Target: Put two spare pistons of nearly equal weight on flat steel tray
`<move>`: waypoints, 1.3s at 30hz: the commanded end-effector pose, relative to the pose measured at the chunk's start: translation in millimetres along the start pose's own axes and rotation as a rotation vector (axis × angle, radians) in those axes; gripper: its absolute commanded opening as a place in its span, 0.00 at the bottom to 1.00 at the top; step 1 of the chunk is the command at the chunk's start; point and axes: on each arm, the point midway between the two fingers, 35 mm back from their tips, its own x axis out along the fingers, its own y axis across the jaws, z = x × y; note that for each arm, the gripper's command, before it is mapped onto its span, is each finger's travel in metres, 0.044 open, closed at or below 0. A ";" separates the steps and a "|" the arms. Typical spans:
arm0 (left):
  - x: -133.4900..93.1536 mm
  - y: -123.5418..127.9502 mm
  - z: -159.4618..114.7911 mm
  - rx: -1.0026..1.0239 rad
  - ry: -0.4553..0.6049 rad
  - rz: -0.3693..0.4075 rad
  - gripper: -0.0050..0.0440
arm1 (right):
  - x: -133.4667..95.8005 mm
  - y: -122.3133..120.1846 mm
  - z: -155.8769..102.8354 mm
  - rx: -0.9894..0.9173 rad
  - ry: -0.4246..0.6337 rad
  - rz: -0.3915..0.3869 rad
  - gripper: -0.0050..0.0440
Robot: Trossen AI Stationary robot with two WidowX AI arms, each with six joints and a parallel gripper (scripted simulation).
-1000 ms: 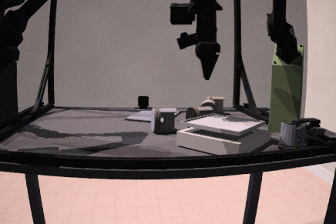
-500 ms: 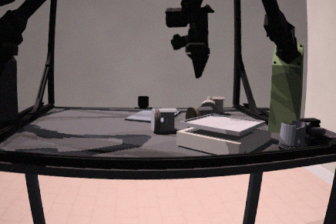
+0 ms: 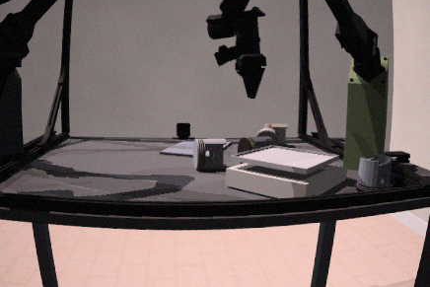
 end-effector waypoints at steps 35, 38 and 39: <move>30.3 -2.2 3.0 -0.396 0.168 0.049 0.87 | 0.1 0.1 0.7 0.001 0.002 0.007 1.00; 35.3 -2.4 3.3 -0.396 0.168 0.049 0.87 | 0.1 0.1 0.7 0.001 0.002 0.007 1.00; 36.9 -2.4 3.5 -0.396 0.168 0.049 0.87 | 0.1 0.1 0.7 0.001 0.002 0.007 1.00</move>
